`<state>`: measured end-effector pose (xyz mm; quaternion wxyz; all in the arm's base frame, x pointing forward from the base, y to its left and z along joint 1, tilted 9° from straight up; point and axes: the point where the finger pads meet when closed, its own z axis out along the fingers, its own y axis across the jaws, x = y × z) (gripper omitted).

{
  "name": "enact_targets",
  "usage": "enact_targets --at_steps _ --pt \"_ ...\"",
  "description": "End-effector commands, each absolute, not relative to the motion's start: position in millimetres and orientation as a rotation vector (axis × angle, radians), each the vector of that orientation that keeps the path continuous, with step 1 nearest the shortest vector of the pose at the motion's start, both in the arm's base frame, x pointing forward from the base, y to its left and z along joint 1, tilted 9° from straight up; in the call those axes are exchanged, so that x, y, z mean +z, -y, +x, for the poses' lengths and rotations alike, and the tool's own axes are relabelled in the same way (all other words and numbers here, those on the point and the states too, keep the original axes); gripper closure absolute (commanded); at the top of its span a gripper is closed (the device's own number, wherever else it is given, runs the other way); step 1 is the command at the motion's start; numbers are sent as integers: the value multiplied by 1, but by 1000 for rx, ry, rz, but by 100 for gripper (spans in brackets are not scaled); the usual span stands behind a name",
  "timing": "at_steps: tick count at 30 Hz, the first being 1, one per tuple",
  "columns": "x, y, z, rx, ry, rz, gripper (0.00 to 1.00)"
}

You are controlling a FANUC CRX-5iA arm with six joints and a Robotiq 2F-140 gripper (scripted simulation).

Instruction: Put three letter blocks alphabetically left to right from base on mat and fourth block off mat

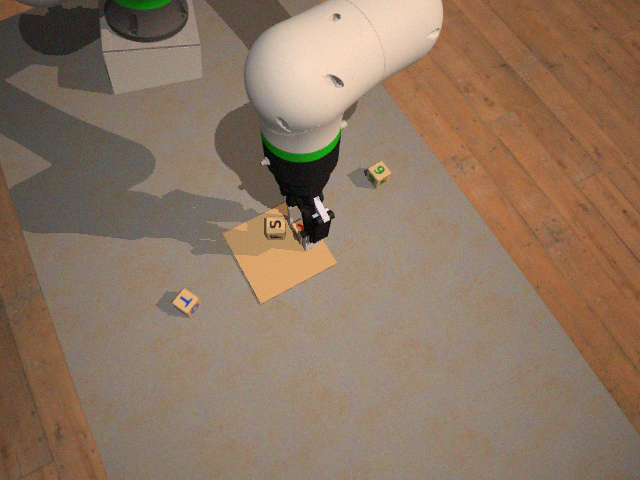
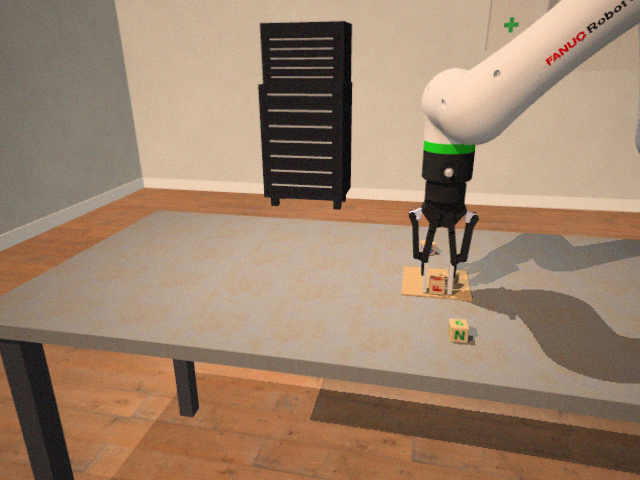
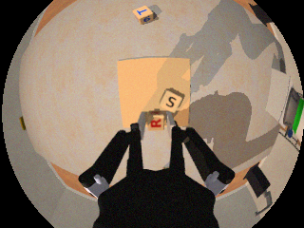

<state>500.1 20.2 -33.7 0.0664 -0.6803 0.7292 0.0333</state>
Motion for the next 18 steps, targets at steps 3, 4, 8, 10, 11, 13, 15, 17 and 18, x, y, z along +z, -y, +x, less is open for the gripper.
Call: enact_targets --at_steps 3,4,8,10,11,13,15,17,18 --pt "-29 -20 500 100 -2199 -2051 72" --pt "-27 -19 500 100 -2199 -2051 72" --pt "-12 -17 499 100 -2199 -2051 72" --pt "-1 -16 499 100 -2199 -2051 72" --pt "4 -15 498 100 -2199 -2051 72" --pt "10 -14 498 100 -2199 -2051 72" --pt "16 -13 498 100 -2199 -2051 72" --pt "27 -12 497 100 -2199 -2051 72" --pt "32 -11 497 100 -2199 -2051 72"
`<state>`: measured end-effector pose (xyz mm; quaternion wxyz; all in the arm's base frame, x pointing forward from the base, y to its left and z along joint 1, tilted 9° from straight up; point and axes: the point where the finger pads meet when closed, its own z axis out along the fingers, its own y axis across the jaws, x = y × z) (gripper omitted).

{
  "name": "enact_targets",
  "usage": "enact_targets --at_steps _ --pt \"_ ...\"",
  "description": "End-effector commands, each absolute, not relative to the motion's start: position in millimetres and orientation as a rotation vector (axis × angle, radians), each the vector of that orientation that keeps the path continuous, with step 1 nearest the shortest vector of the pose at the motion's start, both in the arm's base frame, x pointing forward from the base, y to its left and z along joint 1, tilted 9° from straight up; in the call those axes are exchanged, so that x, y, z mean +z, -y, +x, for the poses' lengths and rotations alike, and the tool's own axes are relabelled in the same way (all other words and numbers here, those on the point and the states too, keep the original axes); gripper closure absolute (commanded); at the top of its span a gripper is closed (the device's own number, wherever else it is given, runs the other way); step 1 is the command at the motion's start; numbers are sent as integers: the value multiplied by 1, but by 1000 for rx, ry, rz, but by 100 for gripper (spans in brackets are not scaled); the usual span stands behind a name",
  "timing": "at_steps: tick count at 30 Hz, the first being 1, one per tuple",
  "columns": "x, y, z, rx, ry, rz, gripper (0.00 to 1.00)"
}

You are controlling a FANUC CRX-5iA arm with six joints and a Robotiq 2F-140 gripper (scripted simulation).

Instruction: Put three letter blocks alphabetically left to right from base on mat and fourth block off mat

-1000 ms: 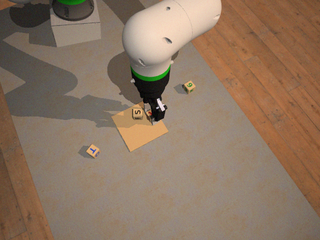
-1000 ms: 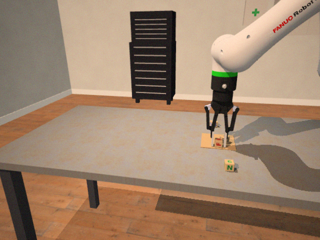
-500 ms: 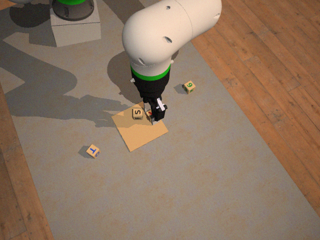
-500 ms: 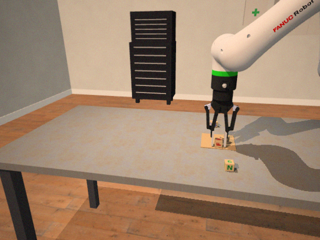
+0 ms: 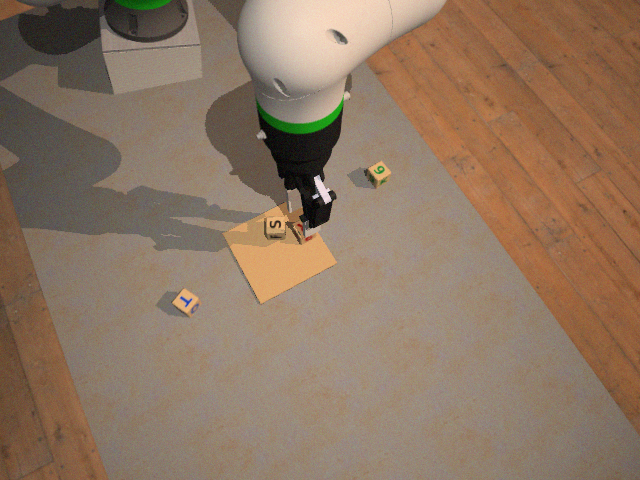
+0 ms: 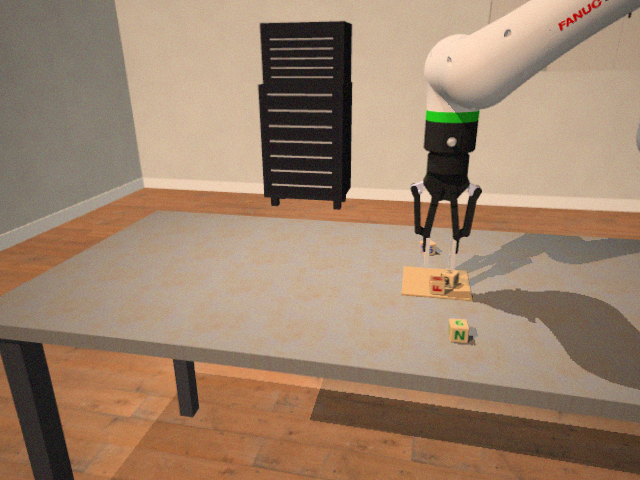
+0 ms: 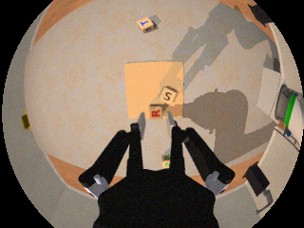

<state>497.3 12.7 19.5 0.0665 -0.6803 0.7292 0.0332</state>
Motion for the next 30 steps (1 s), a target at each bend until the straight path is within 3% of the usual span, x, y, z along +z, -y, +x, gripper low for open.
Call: enact_targets --at_steps 1,13,14,30 --pt "36 -10 497 100 -2199 -2051 72" --pt "55 -8 496 100 -2199 -2051 72" --pt "55 -8 496 100 -2199 -2051 0" --pt "55 -8 496 100 -2199 -2051 0"
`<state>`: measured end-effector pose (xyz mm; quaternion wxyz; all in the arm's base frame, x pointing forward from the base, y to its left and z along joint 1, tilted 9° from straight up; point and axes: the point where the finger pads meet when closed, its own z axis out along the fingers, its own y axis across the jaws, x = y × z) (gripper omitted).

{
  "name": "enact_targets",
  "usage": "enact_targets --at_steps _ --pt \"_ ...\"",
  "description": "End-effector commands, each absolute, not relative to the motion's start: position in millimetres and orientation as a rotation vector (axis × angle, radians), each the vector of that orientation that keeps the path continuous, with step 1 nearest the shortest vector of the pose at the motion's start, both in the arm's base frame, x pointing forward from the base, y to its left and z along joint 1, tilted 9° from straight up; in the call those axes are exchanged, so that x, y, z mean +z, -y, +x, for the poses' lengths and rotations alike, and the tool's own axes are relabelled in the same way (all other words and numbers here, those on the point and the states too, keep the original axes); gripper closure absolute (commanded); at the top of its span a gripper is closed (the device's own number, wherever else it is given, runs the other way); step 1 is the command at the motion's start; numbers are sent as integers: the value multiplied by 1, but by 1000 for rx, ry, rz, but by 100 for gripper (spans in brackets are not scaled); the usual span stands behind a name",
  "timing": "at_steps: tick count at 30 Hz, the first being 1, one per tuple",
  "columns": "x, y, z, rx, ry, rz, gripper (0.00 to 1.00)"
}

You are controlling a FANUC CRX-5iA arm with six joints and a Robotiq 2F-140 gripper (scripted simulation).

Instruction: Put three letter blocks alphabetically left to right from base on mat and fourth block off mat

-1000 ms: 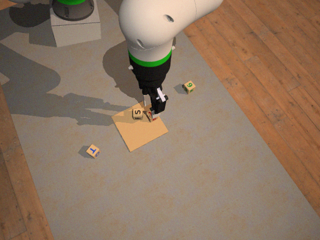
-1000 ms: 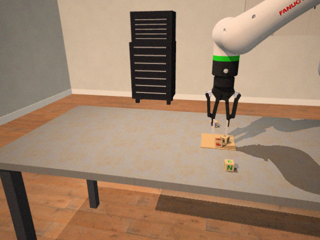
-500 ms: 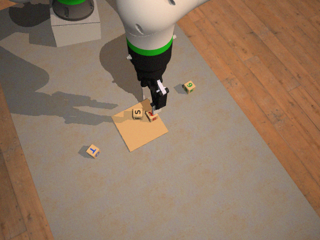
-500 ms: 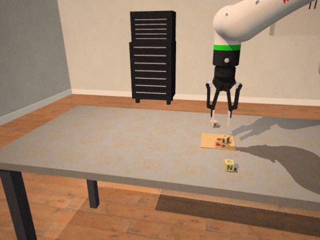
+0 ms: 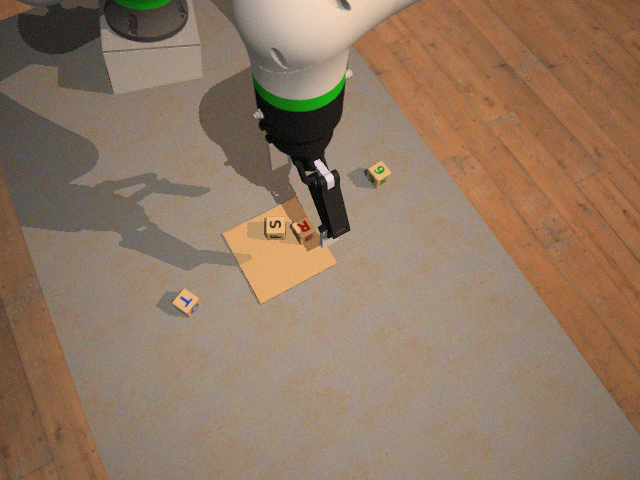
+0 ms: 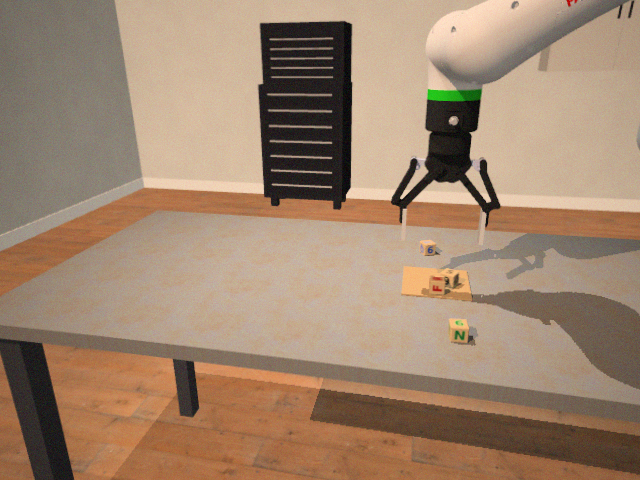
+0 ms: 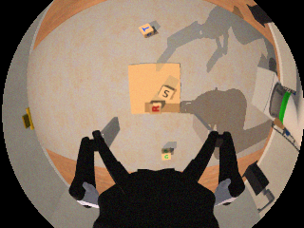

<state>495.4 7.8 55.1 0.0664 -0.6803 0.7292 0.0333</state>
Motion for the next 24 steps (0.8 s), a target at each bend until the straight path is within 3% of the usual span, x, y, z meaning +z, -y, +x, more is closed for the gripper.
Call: enact_targets --at_steps 1,24 --pt "55 -8 496 100 -2199 -2051 0" --pt "49 35 503 149 -2695 -1384 0"
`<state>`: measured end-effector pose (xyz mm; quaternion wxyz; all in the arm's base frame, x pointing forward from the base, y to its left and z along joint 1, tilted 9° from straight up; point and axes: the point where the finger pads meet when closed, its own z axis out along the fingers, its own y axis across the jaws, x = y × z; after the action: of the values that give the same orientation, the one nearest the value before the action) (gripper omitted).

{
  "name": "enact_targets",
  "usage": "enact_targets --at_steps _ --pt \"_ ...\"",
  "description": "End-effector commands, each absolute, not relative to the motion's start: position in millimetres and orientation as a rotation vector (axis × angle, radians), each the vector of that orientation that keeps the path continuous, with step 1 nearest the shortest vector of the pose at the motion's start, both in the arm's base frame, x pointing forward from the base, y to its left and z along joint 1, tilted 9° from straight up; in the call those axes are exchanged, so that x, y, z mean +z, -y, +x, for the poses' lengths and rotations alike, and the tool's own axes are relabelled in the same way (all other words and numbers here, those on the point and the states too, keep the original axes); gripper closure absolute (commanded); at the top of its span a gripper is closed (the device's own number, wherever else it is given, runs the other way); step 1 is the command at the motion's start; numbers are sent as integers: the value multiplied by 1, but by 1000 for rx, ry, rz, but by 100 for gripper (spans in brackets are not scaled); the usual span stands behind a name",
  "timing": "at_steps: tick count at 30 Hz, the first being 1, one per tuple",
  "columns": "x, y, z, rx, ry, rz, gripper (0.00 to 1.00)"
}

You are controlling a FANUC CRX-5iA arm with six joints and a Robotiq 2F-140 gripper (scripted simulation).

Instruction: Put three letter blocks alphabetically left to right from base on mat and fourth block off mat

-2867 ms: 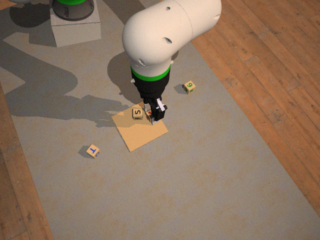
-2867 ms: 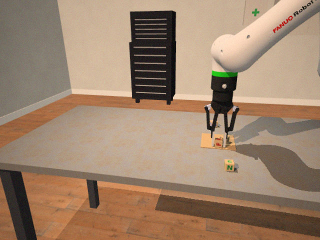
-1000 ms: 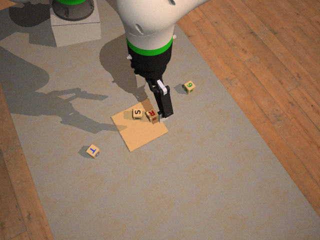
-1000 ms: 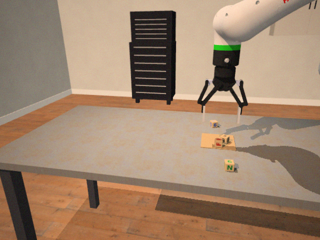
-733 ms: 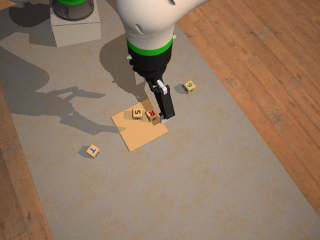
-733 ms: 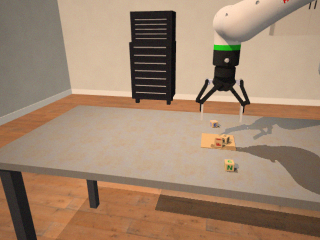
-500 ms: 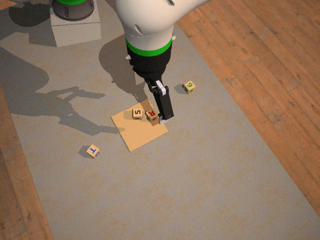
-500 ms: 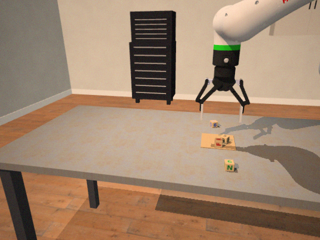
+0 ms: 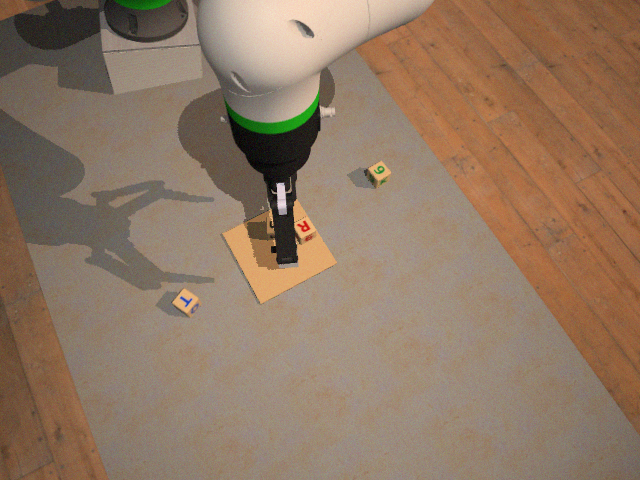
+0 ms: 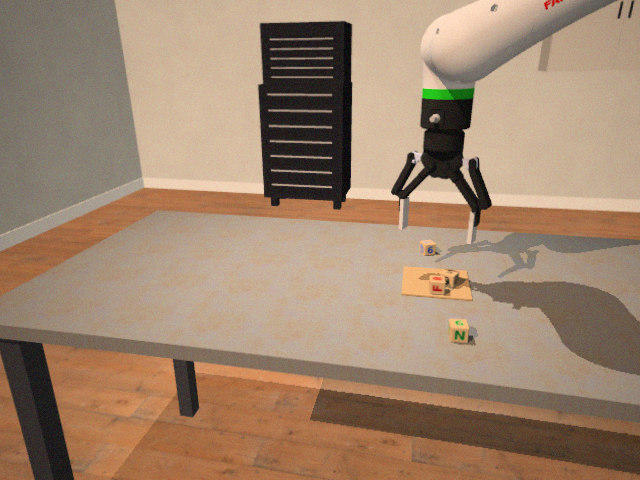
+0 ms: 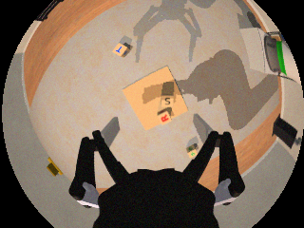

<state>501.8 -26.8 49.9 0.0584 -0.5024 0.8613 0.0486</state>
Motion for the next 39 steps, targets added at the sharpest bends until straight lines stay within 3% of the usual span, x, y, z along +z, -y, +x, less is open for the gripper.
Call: enact_targets --at_steps 1,39 --pt "48 37 504 152 -2718 -1342 0" --pt "33 131 507 220 -3077 378 0"
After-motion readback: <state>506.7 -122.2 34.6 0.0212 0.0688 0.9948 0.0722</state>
